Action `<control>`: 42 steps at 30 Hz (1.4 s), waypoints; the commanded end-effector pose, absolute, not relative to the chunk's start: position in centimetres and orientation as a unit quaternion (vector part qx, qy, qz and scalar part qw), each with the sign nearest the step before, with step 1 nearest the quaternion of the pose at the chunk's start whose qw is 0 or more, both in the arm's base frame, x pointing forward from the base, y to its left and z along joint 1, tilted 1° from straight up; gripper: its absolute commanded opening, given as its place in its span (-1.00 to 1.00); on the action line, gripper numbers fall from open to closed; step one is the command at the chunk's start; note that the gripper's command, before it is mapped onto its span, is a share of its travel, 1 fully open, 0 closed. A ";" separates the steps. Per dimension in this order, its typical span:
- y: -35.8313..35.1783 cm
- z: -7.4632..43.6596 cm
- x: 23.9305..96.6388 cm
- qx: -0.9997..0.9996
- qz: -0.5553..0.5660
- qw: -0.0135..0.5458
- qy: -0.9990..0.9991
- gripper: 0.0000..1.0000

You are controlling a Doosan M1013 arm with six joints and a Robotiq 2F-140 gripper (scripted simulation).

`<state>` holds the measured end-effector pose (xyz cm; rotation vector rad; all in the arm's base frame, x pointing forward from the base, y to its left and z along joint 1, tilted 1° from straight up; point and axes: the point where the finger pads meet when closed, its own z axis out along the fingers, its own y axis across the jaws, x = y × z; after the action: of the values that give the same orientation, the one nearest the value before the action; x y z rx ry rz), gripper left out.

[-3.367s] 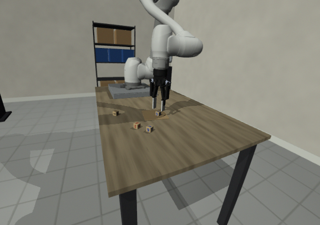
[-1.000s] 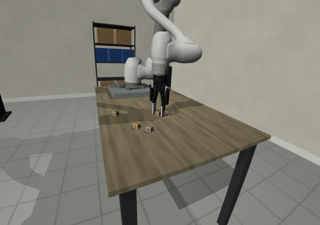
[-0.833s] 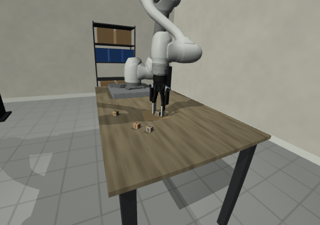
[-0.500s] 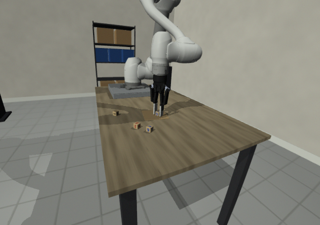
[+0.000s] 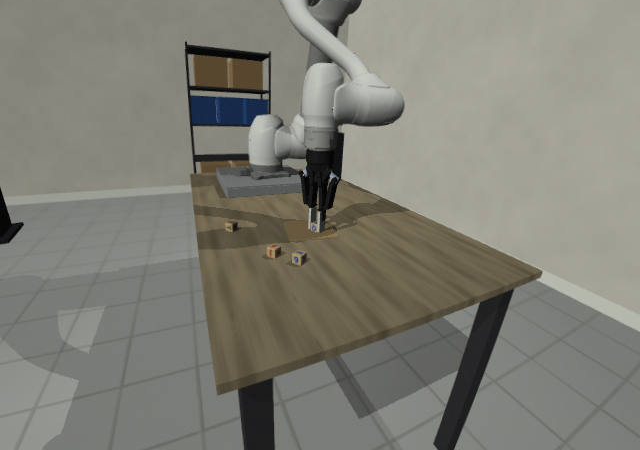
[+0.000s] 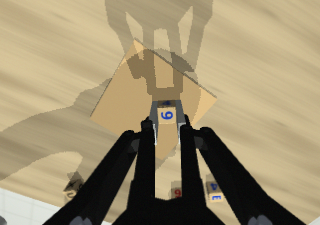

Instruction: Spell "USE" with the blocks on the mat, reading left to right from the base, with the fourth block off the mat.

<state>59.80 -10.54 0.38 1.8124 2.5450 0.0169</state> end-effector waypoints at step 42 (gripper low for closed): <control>-10.3 4.0 59.5 0.580 0.005 0.008 0.815 -0.74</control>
<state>59.38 -10.44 2.16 1.8129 2.5462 0.0162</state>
